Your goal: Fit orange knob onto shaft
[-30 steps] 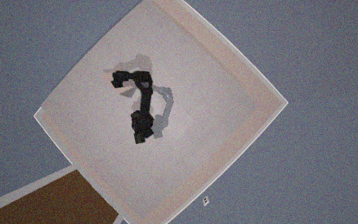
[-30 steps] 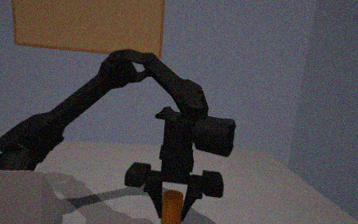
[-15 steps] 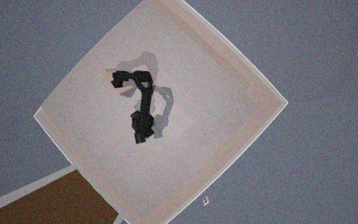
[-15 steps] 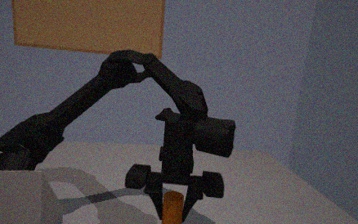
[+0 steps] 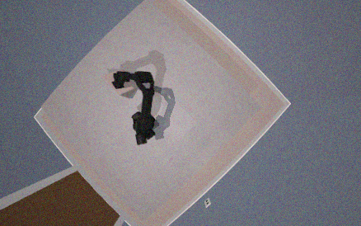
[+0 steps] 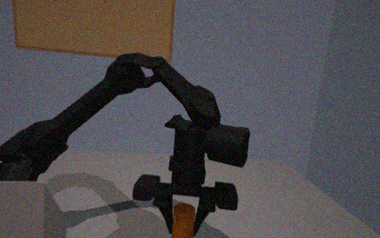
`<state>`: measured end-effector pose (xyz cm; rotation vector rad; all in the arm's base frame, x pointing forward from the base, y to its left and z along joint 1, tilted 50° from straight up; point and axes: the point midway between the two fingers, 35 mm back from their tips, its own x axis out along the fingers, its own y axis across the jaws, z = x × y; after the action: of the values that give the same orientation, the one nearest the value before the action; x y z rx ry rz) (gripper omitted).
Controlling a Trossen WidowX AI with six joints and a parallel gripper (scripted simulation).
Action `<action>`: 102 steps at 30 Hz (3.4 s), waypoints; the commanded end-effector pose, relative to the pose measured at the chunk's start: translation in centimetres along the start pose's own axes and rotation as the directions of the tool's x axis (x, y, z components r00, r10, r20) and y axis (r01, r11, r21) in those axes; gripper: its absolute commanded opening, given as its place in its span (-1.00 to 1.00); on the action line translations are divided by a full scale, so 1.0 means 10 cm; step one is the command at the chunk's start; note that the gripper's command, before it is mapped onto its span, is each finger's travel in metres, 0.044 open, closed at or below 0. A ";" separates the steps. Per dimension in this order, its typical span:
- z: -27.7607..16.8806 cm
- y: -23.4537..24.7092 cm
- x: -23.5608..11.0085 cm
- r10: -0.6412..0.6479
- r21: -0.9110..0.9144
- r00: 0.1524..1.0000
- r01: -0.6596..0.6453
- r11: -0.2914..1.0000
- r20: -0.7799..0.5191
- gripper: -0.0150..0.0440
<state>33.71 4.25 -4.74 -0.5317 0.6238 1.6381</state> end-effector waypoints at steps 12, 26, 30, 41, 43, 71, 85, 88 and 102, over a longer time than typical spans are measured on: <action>0.00 0.00 0.00 -0.002 -0.005 1.000 0.002 1.000 0.003 -0.49; 0.01 0.03 -0.07 -0.002 -0.045 1.000 0.002 0.999 0.003 -0.49; 0.00 0.02 -0.03 -0.002 -0.053 1.000 0.002 0.999 0.003 -0.49; 0.01 0.01 -0.01 -0.002 -0.053 1.000 0.002 0.999 0.003 -0.49; 0.01 0.01 -0.01 -0.002 -0.053 1.000 0.002 0.999 0.003 -0.49; 0.00 0.01 -0.02 -0.002 -0.105 1.000 0.002 0.994 0.003 -0.49; 0.00 0.00 -0.04 -0.002 -0.105 1.000 0.002 0.994 0.003 -0.49; 0.00 -0.01 -0.06 -0.002 -0.105 1.000 0.002 0.994 0.003 -0.49; -0.01 -0.01 -0.02 -0.002 -0.157 1.000 0.002 0.988 0.003 -0.49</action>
<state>33.82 4.05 -4.63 -0.6387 0.5006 1.6949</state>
